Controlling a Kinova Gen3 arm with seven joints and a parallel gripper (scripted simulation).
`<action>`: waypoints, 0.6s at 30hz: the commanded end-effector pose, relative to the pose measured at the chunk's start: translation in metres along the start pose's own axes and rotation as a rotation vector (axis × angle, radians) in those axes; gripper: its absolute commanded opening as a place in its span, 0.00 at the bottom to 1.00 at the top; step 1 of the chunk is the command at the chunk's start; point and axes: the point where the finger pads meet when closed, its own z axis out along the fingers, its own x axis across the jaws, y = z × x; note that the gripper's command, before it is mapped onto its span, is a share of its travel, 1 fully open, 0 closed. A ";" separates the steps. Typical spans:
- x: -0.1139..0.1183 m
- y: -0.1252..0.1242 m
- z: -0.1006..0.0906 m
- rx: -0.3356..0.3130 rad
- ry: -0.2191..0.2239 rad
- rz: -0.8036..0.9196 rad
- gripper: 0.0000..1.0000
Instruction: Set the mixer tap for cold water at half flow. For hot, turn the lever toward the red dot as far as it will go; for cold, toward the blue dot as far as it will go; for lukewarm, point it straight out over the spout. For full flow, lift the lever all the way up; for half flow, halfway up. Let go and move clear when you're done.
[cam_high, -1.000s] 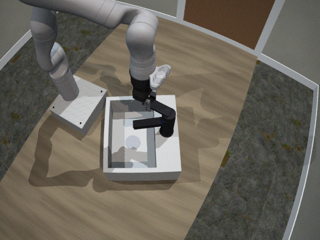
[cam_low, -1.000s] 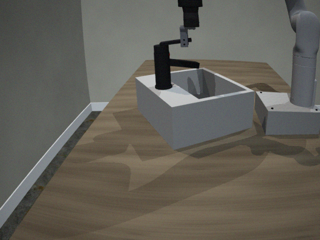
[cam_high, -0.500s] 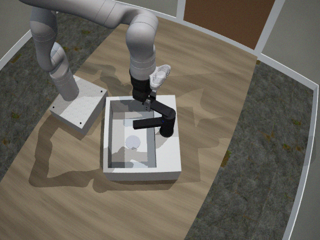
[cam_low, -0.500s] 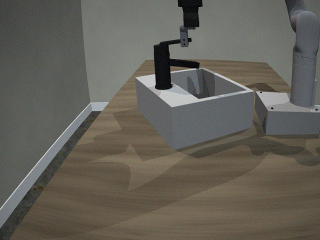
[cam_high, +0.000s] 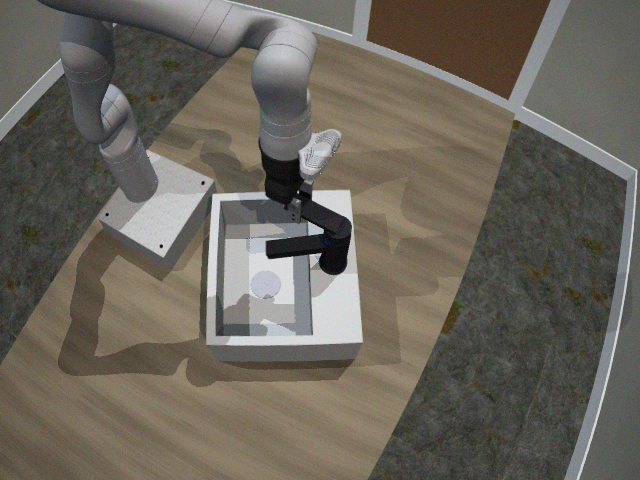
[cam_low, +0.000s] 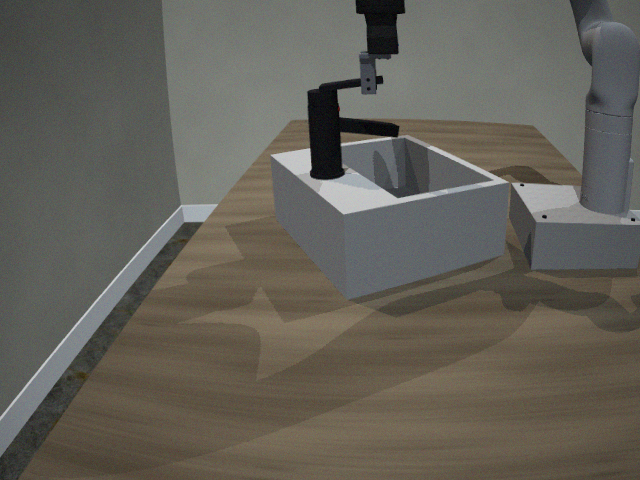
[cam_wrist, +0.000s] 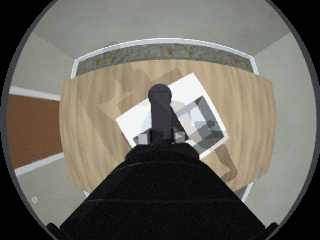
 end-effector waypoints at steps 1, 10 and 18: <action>0.000 0.000 -0.001 0.002 0.000 0.000 0.00; 0.000 0.000 -0.001 0.002 0.000 -0.005 0.00; 0.001 0.000 -0.001 0.002 0.000 -0.018 0.00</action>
